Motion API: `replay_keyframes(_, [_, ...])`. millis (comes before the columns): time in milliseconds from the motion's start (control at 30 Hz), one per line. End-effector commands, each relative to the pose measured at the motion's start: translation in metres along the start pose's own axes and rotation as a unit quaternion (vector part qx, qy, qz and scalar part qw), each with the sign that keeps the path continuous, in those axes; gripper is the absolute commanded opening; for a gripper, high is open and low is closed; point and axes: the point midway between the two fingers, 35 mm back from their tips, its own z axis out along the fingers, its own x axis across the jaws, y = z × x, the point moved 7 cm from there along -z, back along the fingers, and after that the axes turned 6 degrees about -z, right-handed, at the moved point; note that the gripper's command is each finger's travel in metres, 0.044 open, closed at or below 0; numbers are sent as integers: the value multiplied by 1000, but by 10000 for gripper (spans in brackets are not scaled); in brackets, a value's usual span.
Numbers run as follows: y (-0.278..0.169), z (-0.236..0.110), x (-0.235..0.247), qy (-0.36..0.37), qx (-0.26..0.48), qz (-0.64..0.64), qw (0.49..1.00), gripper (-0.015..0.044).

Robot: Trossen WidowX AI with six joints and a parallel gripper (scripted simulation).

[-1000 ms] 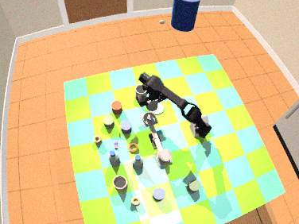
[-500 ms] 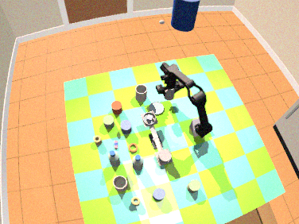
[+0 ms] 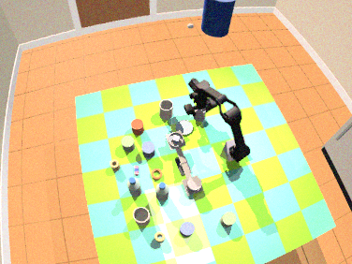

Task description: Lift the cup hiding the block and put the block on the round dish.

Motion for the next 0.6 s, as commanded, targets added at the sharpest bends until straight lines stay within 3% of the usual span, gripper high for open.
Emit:
replay_keyframes(0, [0, 4, 0, 3, -3, 1, 1000, 0])
replay_keyframes(467, [0, 24, 1, 3, -3, 1, 1000, 0])
replay_keyframes(567, [1, 17, 0, 0, -4, 0, 1000, 79])
